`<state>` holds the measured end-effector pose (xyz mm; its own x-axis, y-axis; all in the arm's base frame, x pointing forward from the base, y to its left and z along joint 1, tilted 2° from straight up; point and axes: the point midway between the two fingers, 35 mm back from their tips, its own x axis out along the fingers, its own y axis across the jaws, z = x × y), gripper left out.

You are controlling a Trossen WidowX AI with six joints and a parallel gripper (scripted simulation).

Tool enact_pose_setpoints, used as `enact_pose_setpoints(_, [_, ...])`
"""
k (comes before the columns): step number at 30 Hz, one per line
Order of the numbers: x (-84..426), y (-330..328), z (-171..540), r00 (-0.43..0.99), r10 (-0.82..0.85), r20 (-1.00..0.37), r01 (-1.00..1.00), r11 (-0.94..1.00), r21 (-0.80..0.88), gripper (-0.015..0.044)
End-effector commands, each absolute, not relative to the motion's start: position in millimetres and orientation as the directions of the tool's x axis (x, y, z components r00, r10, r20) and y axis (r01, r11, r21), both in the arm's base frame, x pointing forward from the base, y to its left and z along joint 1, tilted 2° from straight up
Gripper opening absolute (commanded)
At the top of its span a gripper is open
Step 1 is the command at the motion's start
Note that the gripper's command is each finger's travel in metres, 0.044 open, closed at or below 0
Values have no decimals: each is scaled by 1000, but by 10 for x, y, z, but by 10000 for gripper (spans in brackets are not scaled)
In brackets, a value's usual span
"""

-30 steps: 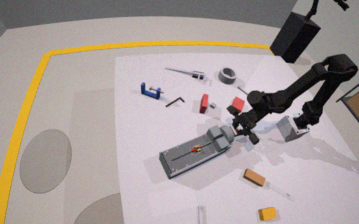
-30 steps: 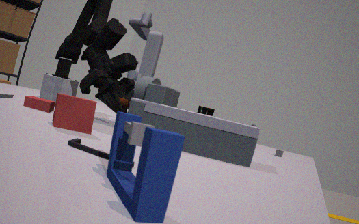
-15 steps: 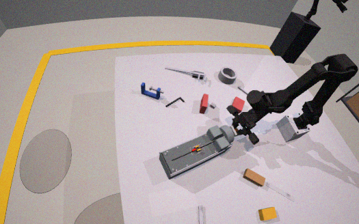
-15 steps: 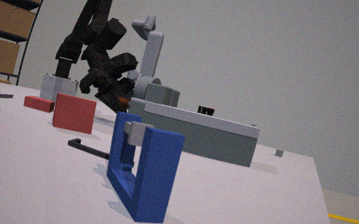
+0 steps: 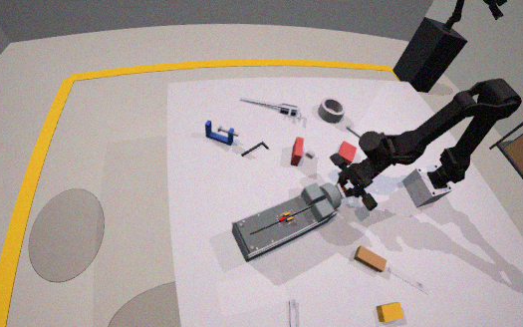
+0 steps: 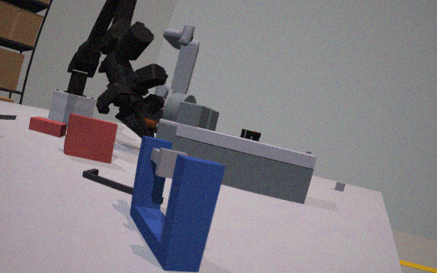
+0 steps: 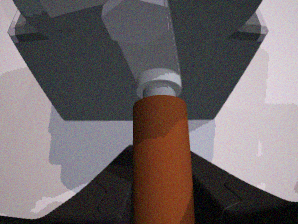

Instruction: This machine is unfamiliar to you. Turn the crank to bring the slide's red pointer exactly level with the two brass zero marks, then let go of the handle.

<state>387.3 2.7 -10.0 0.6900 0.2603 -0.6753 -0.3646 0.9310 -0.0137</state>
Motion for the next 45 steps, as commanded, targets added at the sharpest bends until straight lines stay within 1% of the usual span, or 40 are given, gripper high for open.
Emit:
enact_pose_setpoints(1, [3902, -58, -76, 702, 239, -671, -346, 938, -28, 0])
enact_pose_setpoints(45, [3919, -110, -25, 702, 239, -671, -346, 938, -29, 0])
